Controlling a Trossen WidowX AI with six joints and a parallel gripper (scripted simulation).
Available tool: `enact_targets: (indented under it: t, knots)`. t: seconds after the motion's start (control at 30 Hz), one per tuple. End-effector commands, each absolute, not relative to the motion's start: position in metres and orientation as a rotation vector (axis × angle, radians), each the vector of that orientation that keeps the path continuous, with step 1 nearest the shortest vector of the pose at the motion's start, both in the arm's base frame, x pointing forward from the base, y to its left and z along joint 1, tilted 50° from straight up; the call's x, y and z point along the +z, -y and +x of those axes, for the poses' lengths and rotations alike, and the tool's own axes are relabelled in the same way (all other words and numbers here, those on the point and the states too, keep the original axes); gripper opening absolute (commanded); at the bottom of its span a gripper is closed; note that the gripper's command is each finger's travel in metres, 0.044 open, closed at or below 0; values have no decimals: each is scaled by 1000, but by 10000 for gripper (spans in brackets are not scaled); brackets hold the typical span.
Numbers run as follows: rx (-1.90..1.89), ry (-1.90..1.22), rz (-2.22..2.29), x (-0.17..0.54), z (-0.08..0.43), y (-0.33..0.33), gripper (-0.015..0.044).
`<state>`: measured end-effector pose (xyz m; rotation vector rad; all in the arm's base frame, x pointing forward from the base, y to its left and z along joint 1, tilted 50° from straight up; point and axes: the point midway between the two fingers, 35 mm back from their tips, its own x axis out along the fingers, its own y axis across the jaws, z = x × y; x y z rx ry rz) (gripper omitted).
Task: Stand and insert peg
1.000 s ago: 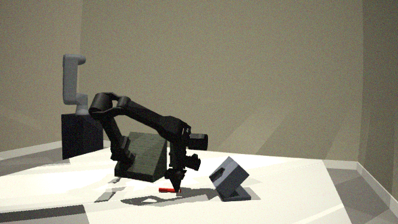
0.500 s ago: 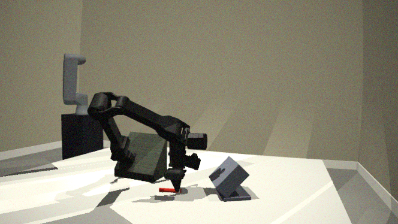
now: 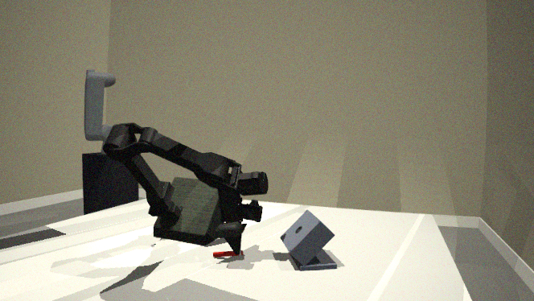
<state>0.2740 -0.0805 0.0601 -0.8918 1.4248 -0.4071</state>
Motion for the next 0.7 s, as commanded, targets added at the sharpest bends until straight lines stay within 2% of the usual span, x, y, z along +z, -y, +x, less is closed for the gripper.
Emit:
enact_targets:
  t: [0.0, 0.67]
  knots:
    - [-386, -1394, -895, 62, 272, 79, 49]
    - [-299, -1235, -908, 70, 263, 73, 49]
